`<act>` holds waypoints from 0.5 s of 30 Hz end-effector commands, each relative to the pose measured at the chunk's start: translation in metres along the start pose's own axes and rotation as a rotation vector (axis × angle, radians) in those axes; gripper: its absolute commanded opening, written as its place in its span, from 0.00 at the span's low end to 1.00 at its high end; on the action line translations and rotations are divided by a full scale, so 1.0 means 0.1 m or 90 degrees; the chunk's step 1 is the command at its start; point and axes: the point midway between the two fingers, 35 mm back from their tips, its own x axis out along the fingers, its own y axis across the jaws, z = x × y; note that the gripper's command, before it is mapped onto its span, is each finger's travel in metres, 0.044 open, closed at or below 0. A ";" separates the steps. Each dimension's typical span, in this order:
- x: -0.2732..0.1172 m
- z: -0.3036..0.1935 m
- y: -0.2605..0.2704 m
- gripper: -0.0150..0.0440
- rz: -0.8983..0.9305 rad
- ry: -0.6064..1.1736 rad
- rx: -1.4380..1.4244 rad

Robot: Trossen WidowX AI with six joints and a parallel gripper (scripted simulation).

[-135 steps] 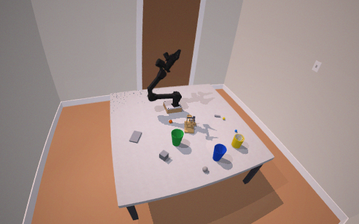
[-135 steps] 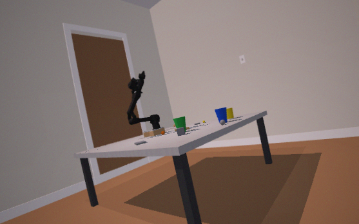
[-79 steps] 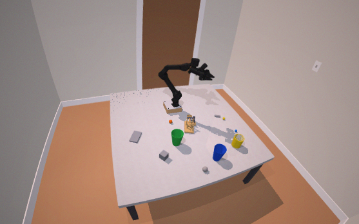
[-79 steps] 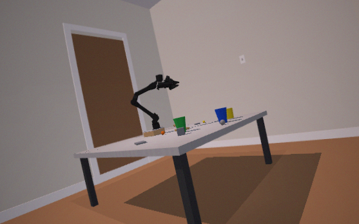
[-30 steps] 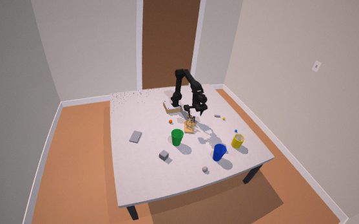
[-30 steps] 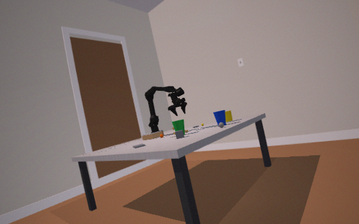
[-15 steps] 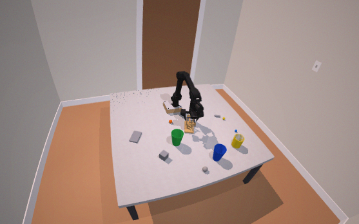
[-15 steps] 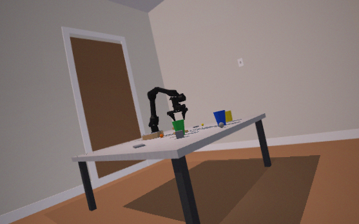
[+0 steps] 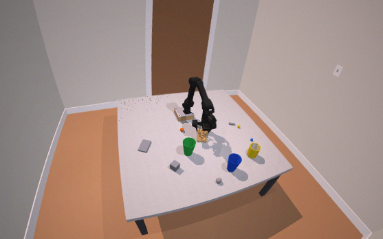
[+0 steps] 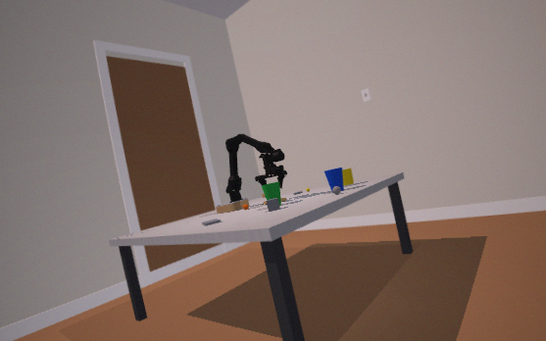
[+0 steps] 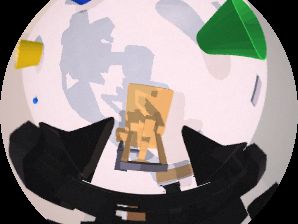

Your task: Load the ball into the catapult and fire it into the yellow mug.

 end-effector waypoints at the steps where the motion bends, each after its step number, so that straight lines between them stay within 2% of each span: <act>1: 0.08 0.00 0.00 1.00 0.001 0.002 0.003; 15: 0.31 -0.01 0.01 1.00 0.001 0.002 0.003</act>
